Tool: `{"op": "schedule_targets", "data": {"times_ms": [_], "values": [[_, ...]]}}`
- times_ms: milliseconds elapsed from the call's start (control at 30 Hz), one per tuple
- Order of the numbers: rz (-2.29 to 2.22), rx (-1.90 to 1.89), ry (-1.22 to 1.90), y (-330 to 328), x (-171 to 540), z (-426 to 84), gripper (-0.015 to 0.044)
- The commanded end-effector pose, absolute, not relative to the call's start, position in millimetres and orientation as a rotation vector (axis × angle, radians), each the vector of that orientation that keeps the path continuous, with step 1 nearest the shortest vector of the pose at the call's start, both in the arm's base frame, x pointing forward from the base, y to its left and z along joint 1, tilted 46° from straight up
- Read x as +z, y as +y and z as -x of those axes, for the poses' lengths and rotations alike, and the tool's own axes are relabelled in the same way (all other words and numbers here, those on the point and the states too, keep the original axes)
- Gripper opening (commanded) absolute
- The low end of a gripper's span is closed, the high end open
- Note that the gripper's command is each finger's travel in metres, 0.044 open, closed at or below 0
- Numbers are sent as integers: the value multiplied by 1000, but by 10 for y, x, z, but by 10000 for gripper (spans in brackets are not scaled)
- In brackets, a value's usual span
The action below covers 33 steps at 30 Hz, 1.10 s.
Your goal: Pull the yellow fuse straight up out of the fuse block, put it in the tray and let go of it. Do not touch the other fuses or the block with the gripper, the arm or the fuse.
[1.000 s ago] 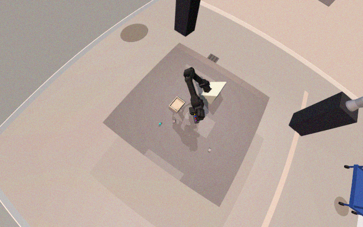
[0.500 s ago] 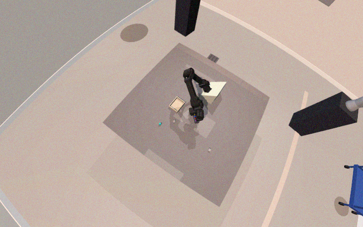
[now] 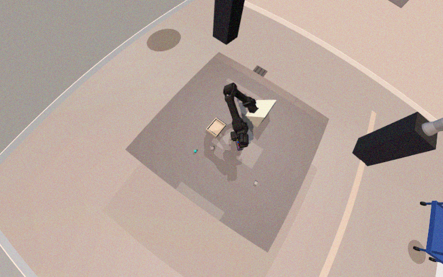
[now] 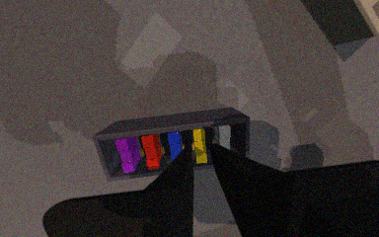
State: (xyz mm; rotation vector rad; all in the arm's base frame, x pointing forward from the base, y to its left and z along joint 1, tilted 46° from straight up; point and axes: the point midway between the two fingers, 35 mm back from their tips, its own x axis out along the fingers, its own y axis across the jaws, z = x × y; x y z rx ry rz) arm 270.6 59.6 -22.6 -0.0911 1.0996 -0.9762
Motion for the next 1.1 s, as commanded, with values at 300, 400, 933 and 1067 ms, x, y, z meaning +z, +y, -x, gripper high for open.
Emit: {"op": "schedule_targets", "data": {"times_ms": [300,400,933,1067], "values": [[97,-975,1099,523,-293,-2714,74],[97,-975,1099,519,-297,-2715,74],[90,-976,1099,530,-291,-2719,7],[90,-976,1099,530,-291,-2719,0]]}}
